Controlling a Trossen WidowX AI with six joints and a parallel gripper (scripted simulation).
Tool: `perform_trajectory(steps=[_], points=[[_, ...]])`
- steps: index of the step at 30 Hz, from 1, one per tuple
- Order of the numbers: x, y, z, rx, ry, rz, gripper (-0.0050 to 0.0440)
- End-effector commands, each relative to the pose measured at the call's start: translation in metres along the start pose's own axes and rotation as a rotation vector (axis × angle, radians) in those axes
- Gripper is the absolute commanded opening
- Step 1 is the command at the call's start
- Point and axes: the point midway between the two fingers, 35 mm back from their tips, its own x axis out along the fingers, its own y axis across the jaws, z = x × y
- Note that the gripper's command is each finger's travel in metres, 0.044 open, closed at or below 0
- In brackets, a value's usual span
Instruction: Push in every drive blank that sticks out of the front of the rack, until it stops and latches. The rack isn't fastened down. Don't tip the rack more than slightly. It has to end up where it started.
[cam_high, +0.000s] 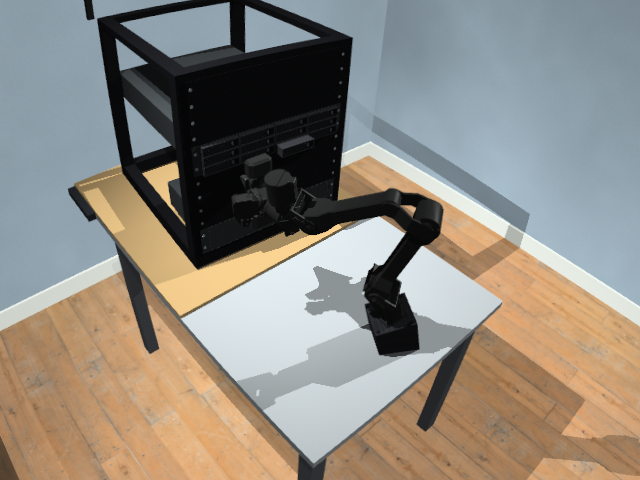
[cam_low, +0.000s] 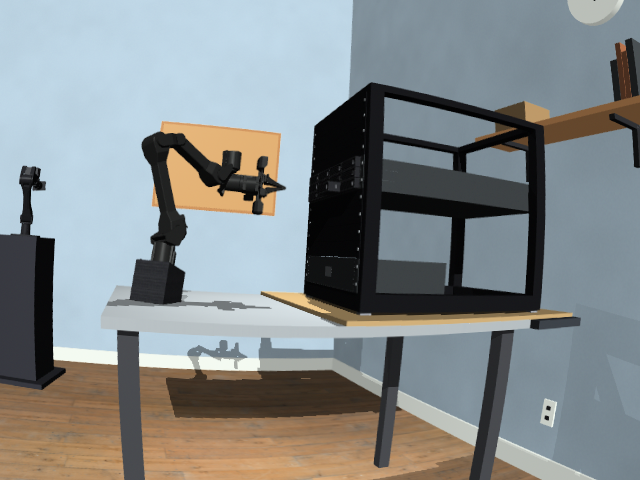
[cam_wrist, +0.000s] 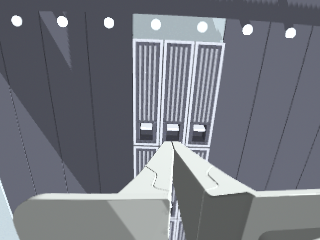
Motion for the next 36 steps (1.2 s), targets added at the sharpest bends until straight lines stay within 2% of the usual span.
perform_trajectory(steps=[1,6,13,36], points=[[0.01,-0.013,0.002,0.021,-0.007,-0.025,-0.005],[0.014,-0.014,0.002,0.021,-0.007,-0.025,-0.005],[0.046,-0.014,0.002,0.021,-0.007,-0.025,-0.005],[0.051,-0.021,0.004,0.021,-0.007,-0.025,-0.005]])
